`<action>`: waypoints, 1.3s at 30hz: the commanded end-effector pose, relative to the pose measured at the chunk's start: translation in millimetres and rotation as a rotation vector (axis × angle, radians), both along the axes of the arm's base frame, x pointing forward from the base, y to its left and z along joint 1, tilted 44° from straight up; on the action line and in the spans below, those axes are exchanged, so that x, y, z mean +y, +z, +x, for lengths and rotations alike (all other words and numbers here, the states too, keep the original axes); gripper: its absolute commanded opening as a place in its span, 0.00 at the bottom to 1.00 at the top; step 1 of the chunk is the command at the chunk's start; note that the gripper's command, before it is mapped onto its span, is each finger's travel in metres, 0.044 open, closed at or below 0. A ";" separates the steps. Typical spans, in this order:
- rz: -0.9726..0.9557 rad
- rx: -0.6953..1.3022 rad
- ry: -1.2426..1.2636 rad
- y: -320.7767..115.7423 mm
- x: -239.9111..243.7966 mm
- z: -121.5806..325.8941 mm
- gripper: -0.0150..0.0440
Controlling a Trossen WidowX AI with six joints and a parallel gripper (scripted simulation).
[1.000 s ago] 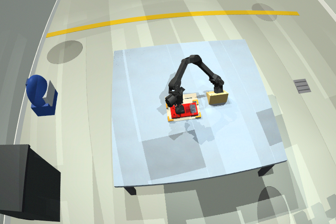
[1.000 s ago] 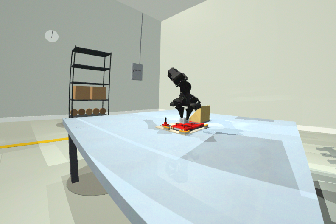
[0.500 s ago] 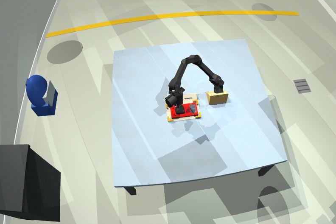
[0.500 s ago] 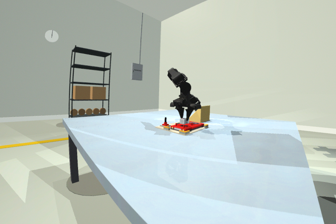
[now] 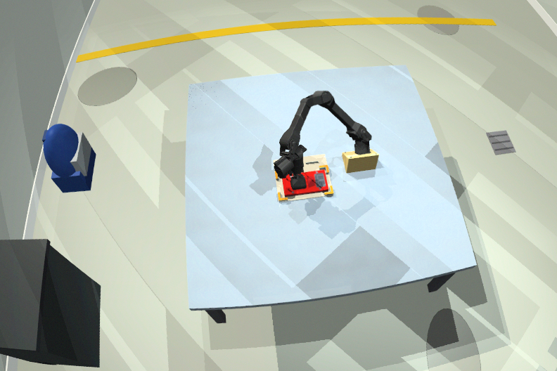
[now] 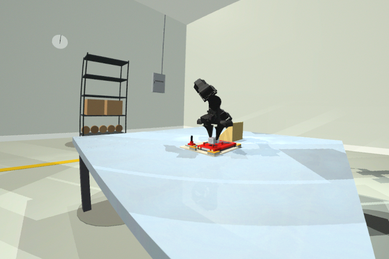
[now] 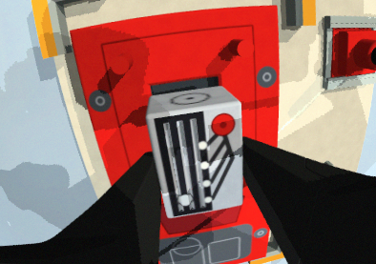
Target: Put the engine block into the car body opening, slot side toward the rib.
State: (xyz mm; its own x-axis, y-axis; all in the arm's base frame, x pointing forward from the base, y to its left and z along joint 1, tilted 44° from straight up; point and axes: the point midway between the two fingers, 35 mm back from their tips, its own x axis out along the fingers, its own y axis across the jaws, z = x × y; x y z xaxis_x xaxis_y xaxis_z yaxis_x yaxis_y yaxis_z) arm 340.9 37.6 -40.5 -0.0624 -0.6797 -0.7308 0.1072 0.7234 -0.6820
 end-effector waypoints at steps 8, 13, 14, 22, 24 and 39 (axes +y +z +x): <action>-0.001 0.003 0.002 -2.0 -2.1 -0.3 0.52; -0.002 0.003 0.002 -2.7 -2.7 -0.3 0.52; -0.002 0.003 0.002 -2.8 -2.9 -0.3 0.52; -0.002 0.003 0.002 -4.0 -3.9 -0.4 0.52; -0.002 0.003 0.002 -4.3 -4.1 -0.5 0.52; -0.002 0.003 0.002 -6.4 -6.1 -0.6 0.52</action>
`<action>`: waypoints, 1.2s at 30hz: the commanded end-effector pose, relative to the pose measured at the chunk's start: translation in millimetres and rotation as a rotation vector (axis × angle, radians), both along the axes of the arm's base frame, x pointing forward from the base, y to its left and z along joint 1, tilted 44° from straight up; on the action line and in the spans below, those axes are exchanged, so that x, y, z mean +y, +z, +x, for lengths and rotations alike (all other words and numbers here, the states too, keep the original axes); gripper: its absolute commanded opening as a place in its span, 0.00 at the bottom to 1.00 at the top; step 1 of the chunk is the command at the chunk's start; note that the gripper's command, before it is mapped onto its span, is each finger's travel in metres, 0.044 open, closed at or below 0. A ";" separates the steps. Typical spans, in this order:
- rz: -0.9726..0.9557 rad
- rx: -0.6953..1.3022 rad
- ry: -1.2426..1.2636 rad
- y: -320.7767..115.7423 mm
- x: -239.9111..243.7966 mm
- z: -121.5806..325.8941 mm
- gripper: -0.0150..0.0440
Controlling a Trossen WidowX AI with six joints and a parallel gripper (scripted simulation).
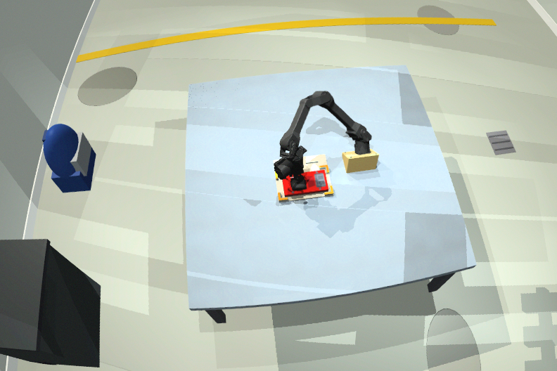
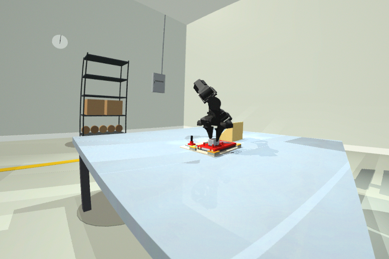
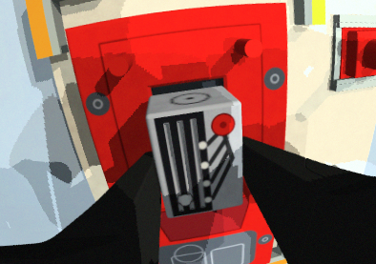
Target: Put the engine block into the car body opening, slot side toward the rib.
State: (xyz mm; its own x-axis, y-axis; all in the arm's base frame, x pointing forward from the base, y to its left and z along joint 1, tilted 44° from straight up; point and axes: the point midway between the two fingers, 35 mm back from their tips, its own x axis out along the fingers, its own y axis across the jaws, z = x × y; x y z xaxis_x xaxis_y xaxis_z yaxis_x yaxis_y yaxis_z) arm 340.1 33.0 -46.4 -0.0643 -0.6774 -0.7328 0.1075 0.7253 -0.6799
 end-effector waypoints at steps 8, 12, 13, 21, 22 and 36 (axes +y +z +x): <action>-0.005 0.002 0.004 -1.6 -2.5 0.0 0.52; -0.005 0.002 0.004 -2.2 -3.0 0.0 0.52; -0.005 0.002 0.004 -2.3 -3.2 0.0 0.52; -0.005 0.002 0.004 -3.4 -4.2 -0.1 0.52; -0.005 0.002 0.004 -3.5 -4.4 -0.1 0.52; -0.005 0.002 0.004 -5.4 -5.9 -0.4 0.52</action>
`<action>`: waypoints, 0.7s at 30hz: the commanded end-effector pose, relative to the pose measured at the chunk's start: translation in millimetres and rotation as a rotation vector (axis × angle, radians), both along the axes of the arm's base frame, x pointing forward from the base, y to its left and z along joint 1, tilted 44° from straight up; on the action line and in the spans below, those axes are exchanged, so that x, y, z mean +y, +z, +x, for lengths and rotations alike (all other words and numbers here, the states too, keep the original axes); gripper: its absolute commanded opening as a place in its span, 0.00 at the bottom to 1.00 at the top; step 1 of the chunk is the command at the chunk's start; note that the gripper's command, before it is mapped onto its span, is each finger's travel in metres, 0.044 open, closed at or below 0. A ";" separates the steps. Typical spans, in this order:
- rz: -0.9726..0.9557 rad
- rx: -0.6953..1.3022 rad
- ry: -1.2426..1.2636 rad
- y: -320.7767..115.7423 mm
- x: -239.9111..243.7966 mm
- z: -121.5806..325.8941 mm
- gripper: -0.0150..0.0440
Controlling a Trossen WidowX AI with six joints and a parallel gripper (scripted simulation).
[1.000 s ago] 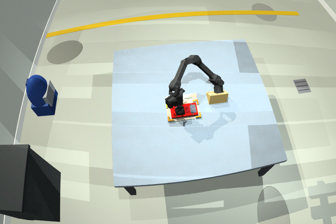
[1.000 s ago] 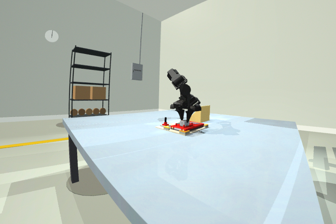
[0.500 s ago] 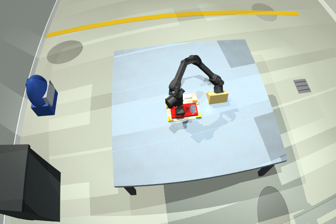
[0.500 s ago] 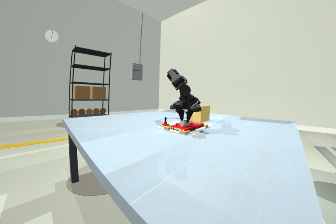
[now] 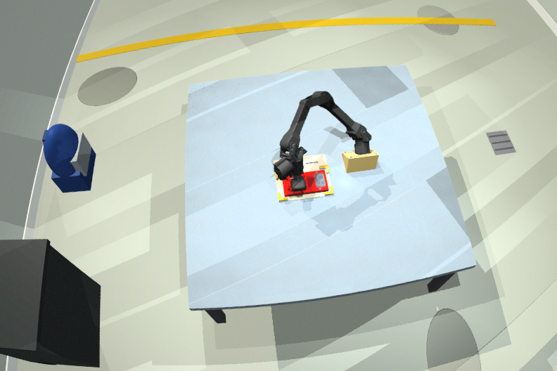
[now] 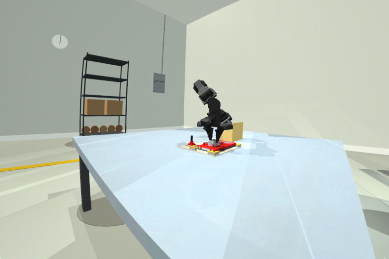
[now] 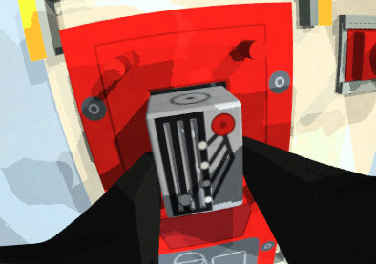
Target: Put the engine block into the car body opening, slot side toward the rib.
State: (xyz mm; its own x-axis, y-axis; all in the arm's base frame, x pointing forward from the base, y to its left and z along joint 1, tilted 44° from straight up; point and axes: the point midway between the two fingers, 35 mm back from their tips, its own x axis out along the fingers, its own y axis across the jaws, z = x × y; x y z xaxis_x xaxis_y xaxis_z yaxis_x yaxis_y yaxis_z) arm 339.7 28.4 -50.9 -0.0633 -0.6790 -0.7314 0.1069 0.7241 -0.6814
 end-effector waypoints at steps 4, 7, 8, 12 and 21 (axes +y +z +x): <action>0.000 0.000 0.000 -0.1 -0.1 0.0 0.66; 0.000 0.000 0.000 -0.1 -0.1 0.0 0.79; 0.000 0.000 0.000 -0.1 -0.1 0.0 0.83; 0.000 0.000 0.000 -0.1 -0.1 0.0 1.00; 0.000 0.000 0.000 -0.1 -0.1 0.0 1.00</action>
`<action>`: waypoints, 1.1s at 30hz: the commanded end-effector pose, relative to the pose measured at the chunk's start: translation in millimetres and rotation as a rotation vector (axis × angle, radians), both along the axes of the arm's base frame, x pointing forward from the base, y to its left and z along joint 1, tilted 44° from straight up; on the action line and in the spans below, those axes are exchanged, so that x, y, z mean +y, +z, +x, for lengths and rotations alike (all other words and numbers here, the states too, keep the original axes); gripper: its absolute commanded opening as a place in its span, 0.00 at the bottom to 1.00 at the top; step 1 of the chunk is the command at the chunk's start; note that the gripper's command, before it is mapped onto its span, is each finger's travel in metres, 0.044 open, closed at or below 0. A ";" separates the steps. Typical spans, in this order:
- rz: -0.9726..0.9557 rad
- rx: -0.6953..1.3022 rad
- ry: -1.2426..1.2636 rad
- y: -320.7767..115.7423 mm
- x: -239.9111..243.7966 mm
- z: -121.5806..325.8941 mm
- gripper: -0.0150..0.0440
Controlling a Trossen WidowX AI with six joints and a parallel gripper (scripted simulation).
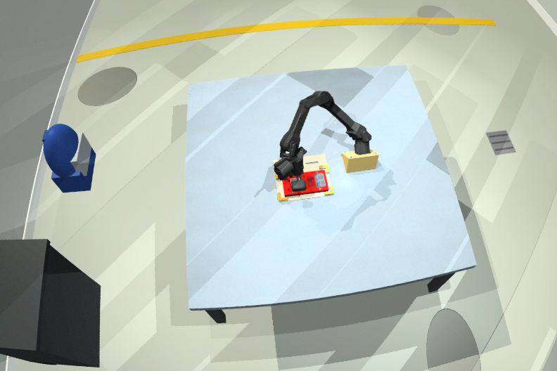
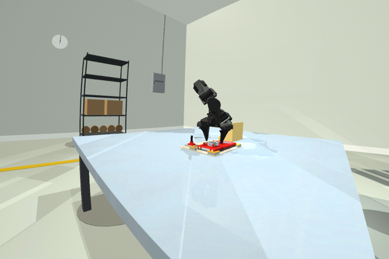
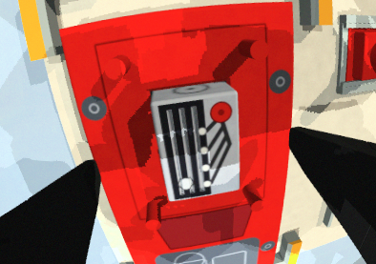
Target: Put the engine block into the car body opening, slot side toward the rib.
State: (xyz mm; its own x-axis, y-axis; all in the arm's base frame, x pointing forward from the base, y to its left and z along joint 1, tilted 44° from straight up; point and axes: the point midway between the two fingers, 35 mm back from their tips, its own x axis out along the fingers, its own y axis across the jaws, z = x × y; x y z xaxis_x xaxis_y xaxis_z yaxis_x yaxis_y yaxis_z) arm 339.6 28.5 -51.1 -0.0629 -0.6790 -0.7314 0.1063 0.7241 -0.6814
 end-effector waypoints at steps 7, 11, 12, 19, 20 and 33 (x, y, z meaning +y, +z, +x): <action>-0.002 0.002 0.002 11.4 8.8 1.9 1.00; -0.002 0.002 0.002 11.4 8.8 1.9 0.91; -0.002 0.002 0.002 11.4 8.8 1.9 0.87; -0.002 0.002 0.002 11.4 8.8 1.9 0.56; -0.002 0.002 0.002 11.4 8.8 1.9 0.51; -0.002 0.002 0.002 11.4 8.8 1.9 0.25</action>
State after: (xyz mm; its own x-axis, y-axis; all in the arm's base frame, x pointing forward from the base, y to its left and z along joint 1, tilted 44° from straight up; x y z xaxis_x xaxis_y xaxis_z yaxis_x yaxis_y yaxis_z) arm 342.1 37.5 -39.2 -0.0577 -0.6835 -0.7277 0.0992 0.7213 -0.6854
